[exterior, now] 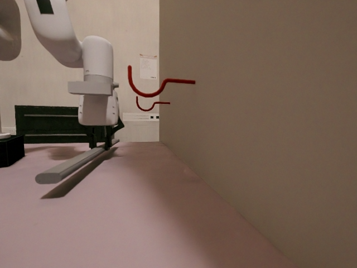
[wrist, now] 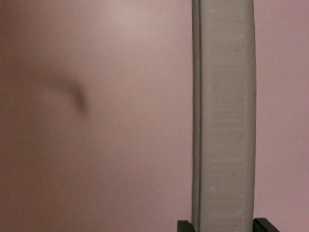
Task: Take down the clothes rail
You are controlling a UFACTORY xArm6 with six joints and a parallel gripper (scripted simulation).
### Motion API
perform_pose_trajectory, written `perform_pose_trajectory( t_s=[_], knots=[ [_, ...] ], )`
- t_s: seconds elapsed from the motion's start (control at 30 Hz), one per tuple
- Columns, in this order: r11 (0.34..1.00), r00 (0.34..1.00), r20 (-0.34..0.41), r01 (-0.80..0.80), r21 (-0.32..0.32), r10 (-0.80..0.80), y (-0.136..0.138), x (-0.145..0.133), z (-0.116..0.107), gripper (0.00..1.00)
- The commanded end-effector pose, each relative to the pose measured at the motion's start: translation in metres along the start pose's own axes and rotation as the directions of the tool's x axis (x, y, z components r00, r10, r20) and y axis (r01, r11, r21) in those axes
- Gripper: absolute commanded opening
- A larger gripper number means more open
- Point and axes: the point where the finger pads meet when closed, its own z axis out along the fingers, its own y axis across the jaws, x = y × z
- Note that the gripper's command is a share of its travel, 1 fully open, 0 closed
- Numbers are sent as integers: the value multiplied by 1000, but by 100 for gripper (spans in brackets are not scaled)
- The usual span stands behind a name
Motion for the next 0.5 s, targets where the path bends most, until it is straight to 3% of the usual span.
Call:
perform_pose_trajectory(
  t_s=[0.0,0.47],
  knots=[
    [1000,1000,0,0,3,0,-1,0,1,0],
    [1000,1000,0,0,3,0,-1,0,10,0]
  ],
)
